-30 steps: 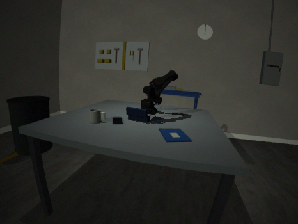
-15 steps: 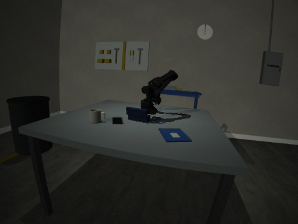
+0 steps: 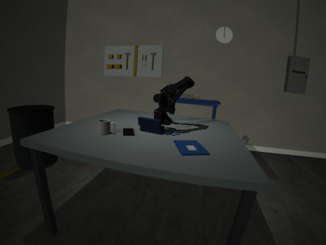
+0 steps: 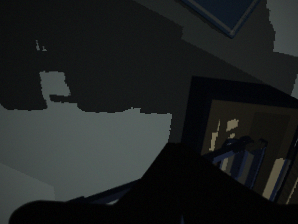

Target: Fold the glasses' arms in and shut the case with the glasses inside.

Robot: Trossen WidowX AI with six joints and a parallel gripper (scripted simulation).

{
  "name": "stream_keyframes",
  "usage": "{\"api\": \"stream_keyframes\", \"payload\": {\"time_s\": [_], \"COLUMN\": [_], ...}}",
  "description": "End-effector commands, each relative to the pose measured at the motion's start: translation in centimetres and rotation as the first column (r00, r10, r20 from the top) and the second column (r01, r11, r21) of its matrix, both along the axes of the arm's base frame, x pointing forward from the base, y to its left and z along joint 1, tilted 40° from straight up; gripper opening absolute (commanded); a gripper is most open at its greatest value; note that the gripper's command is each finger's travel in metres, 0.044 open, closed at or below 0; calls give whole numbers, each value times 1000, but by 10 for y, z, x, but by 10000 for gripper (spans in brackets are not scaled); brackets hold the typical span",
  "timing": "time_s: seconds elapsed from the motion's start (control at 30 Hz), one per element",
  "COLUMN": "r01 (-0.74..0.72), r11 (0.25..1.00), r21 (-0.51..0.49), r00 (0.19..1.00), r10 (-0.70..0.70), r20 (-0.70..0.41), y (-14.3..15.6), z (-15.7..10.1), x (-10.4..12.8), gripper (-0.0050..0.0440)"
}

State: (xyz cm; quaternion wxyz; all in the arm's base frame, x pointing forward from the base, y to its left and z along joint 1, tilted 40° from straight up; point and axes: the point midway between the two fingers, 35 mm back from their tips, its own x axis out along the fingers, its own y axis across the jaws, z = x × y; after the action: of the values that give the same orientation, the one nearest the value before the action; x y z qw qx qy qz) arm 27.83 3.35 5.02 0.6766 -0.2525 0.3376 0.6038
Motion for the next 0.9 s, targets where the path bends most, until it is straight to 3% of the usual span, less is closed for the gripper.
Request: {"api": "stream_keyframes", "payload": {"time_s": [0.0, 0.87], "r01": [-2, -2], "r11": [1000, 1000], "r21": [-1, -1], "r00": [1000, 1000], "r10": [2, 2], "r20": [-7, -7], "y": [-3, -12], "z": [-5, -14], "x": [-1, -2], "gripper": [0, 0]}}
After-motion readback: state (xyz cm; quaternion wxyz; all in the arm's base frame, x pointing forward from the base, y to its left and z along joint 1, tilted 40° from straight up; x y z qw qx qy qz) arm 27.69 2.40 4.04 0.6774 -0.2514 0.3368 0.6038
